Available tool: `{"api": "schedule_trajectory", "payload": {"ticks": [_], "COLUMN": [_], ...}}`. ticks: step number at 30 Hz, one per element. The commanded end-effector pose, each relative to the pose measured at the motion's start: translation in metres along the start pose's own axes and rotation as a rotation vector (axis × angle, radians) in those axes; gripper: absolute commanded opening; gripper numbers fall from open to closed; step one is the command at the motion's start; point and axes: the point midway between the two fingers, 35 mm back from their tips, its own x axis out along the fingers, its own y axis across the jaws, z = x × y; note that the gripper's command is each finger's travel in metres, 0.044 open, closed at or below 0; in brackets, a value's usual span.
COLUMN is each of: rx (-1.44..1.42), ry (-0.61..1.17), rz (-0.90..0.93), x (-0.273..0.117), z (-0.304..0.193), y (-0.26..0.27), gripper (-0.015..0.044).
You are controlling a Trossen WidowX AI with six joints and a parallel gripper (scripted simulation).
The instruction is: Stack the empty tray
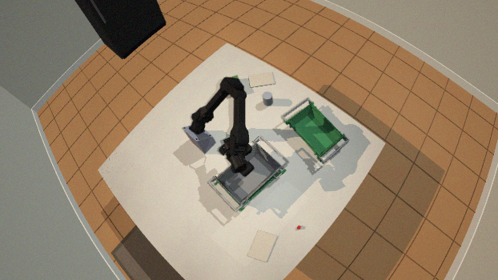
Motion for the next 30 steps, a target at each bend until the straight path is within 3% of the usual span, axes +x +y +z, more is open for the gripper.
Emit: {"api": "schedule_trajectory", "payload": {"ticks": [1,21,30], "rx": [0.011,0.011,0.005], "ry": [0.000,0.000,-0.002], "rz": [0.026,0.026,0.020], "x": [0.0055,0.0055,-0.0010], "z": [0.0005,0.0005,0.0007], "y": [0.0064,0.0064,0.0035], "gripper": [0.0147,0.0440,0.0440]}}
